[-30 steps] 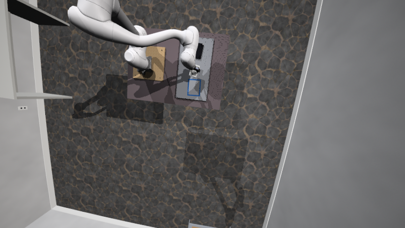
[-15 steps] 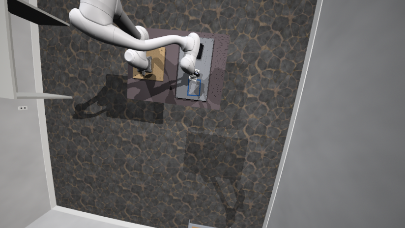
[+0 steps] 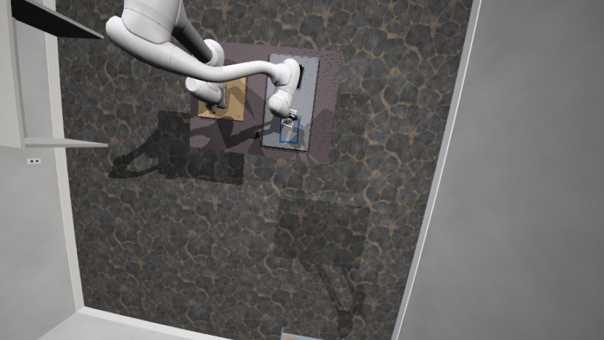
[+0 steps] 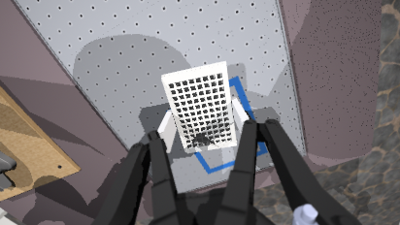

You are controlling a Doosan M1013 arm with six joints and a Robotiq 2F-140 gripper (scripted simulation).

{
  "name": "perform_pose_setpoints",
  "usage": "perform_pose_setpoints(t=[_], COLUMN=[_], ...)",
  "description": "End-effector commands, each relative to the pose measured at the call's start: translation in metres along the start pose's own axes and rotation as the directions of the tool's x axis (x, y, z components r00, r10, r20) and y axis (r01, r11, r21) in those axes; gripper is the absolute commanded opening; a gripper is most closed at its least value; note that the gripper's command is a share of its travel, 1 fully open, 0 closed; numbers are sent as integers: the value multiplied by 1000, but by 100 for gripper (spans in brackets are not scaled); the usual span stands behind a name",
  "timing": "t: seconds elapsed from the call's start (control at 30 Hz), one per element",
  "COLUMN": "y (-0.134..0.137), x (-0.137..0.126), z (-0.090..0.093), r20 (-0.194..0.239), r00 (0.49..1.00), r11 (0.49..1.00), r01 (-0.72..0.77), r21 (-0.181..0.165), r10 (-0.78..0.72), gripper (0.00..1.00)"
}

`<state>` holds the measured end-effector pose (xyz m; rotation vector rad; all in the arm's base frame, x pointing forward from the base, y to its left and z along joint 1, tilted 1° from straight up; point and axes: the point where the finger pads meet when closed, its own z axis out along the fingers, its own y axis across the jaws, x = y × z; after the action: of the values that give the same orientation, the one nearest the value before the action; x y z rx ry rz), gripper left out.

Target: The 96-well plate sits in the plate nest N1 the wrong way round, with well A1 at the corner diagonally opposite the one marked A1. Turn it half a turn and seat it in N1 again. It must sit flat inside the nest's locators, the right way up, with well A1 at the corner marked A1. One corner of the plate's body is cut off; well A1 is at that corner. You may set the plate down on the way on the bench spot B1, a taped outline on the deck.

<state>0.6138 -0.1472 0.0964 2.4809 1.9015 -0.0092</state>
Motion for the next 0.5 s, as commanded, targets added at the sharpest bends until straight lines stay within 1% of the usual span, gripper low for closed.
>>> perform_pose_setpoints(t=[0.0, 0.27, 0.33, 0.47], y=[2, 8, 8, 11], x=[-7, -33, -33, -46], z=[0, 1, 1, 1], r20=[0, 0, 0, 0], r00=[1000, 1000, 1000, 1000], r11=[1000, 1000, 1000, 1000], r01=[0, 0, 0, 0], r21=[0, 0, 0, 0], r10=[0, 0, 0, 0], gripper=[0, 0, 0, 0])
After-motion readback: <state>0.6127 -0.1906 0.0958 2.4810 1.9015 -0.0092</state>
